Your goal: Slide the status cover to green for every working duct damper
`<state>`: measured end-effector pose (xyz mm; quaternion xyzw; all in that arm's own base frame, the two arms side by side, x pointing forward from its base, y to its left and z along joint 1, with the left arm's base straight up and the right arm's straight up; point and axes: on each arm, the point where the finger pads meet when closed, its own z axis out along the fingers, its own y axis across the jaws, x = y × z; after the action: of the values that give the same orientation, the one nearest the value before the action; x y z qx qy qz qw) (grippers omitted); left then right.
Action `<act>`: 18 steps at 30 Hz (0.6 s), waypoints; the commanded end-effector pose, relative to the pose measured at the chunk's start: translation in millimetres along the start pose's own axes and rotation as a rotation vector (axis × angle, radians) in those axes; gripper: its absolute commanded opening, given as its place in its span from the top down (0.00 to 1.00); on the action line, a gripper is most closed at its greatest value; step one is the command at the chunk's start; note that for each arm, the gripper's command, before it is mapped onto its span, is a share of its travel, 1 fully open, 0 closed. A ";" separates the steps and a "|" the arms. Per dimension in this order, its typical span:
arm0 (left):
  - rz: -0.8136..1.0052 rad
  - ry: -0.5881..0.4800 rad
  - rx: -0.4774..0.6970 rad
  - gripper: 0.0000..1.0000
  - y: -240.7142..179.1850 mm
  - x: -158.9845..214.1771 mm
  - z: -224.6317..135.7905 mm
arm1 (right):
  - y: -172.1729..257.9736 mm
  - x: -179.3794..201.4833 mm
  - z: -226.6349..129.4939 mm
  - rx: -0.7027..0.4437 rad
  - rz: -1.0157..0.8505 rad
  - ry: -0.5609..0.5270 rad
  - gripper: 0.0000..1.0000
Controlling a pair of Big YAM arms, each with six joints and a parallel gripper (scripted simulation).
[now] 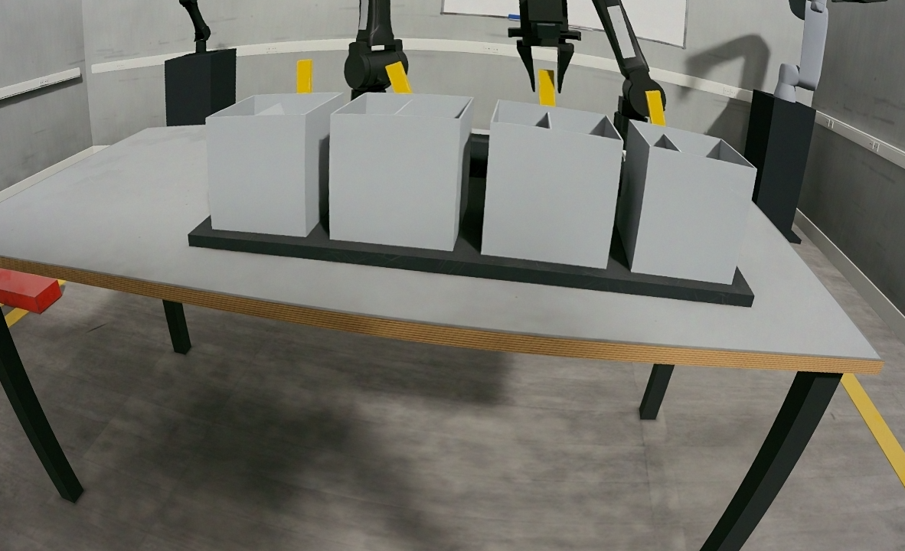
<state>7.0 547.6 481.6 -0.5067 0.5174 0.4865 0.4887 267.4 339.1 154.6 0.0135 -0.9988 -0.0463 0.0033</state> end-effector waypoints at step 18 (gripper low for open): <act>-0.009 -0.049 -0.009 0.00 4.5 -18.7 -3.7 | 6.4 0.4 0.9 -0.008 0.005 -0.014 0.83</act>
<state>7.0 547.6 481.6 -0.5067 0.5174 0.4865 0.4887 267.4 339.2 154.7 0.0125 -0.9988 -0.0465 0.0033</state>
